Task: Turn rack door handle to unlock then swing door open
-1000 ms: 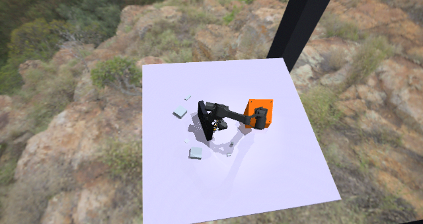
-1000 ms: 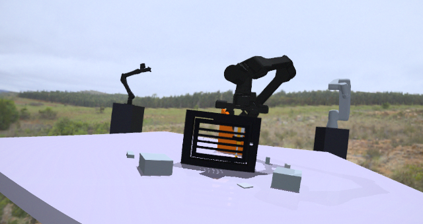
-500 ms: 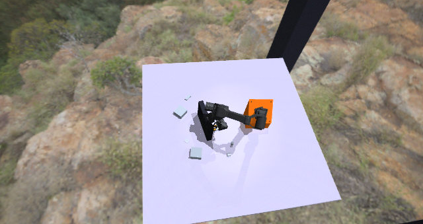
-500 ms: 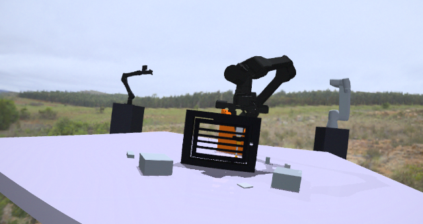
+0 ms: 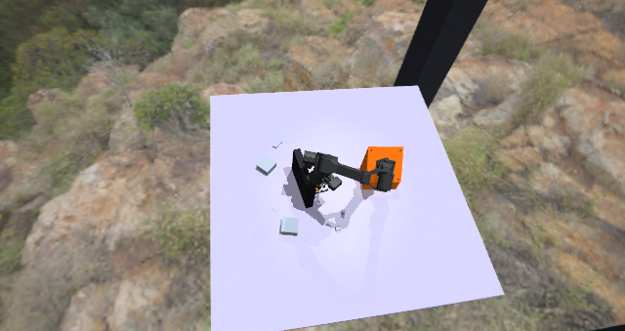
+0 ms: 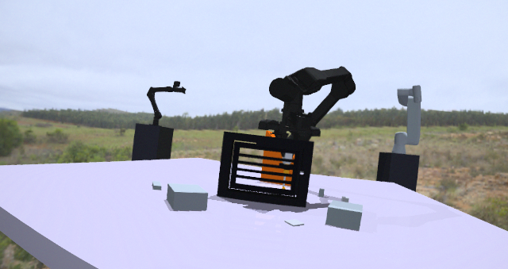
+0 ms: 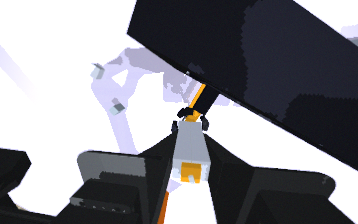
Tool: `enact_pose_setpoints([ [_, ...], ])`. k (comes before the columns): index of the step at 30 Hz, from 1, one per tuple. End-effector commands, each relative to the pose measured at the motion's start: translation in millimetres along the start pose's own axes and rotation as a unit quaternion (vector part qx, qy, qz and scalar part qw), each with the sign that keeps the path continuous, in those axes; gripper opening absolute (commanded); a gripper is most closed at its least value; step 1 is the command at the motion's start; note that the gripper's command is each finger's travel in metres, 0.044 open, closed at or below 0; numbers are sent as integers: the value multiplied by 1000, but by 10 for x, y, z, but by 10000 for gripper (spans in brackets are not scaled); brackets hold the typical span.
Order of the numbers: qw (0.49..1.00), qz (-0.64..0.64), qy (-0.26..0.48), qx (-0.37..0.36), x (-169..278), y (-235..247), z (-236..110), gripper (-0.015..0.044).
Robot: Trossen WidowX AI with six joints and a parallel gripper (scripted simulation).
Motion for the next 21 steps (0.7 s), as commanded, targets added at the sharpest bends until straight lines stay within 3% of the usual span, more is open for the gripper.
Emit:
enact_pose_setpoints([
  [1,994,-111,1,0,-4,1,8,20],
  [11,937,-350,1,0,-4,1,9,20],
  [21,823,-568,0,0,-4,1,9,20],
])
Point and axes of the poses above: the point midway between the two fingers, 35 mm back from their tips, its own z axis out along the fingers, its own y axis across the jaws, x = y × z, the point moved 7 cm from there along -z, back along the fingers, and after that the axes turned 4 degrees about -z, right-handed, at the moved point
